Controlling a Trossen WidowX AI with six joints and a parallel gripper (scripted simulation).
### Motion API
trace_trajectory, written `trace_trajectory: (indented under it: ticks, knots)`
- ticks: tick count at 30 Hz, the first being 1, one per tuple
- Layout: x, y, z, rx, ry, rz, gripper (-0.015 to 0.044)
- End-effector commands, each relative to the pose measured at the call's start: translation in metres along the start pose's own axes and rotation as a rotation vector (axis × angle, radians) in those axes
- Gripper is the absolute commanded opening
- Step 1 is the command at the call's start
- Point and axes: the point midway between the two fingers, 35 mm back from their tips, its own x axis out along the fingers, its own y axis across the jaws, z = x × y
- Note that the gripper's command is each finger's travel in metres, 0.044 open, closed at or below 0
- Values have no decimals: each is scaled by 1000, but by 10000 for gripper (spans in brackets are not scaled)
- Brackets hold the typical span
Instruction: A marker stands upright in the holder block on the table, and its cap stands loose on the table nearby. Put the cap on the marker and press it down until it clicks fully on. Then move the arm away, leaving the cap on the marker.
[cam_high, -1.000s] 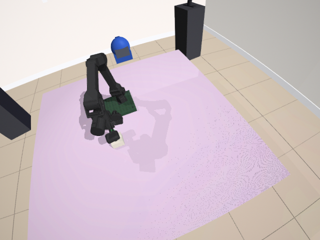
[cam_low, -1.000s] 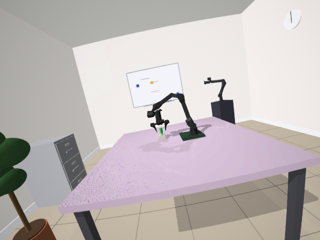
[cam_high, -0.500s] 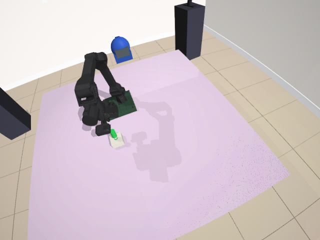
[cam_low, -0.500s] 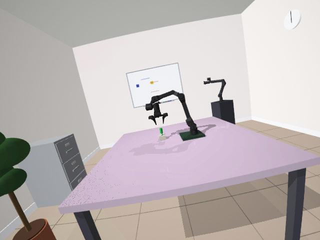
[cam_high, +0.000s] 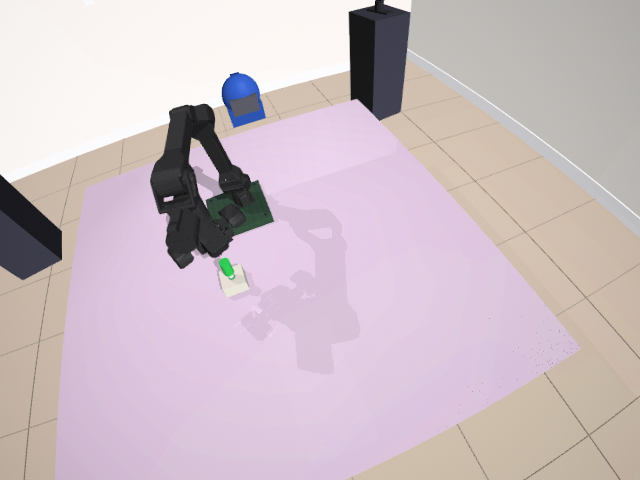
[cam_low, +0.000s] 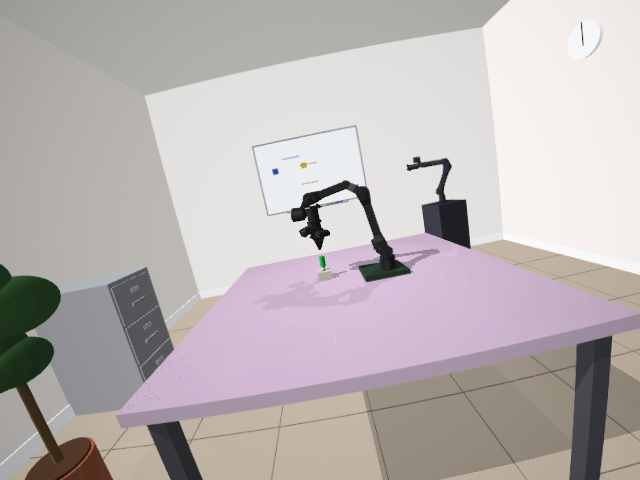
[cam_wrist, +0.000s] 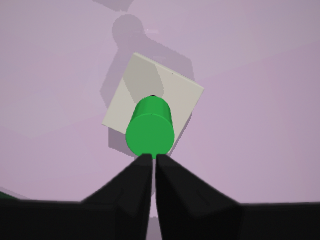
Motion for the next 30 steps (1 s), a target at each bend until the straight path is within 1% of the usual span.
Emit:
trace_trajectory:
  ticks: [1,13,30]
  knots:
    - [4,1,-1,405,4,-2,0]
    - [7,1,-1,405,4,-2,0]
    - [30,1,-1,405,4,-2,0]
